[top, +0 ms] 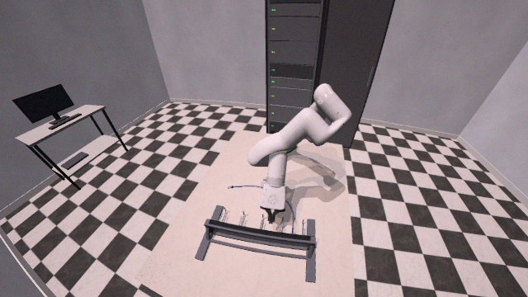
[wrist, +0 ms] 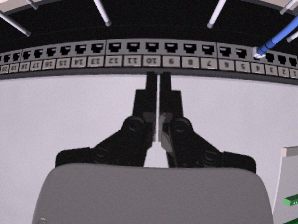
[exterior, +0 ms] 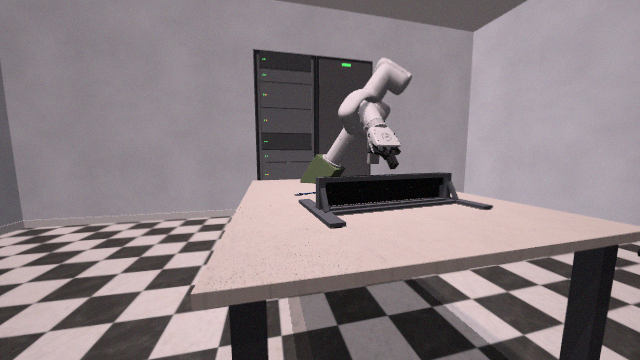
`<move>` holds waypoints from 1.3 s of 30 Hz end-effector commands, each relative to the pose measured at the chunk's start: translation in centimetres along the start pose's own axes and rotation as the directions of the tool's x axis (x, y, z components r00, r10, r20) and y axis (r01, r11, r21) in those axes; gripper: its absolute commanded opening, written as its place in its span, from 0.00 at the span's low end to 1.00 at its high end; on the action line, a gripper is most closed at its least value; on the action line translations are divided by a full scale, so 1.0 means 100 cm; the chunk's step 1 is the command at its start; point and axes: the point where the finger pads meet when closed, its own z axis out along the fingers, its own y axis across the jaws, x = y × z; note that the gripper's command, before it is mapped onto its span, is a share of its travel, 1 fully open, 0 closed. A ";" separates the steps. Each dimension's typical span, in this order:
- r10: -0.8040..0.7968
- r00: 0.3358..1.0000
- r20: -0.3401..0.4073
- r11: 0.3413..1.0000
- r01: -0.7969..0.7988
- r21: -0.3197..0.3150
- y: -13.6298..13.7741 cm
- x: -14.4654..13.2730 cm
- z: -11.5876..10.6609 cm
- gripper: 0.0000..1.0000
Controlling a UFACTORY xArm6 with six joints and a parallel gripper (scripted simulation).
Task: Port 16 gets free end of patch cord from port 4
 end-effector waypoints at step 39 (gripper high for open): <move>-0.001 1.000 0.003 1.000 0.001 0.000 0.000 -0.001 -0.139 0.00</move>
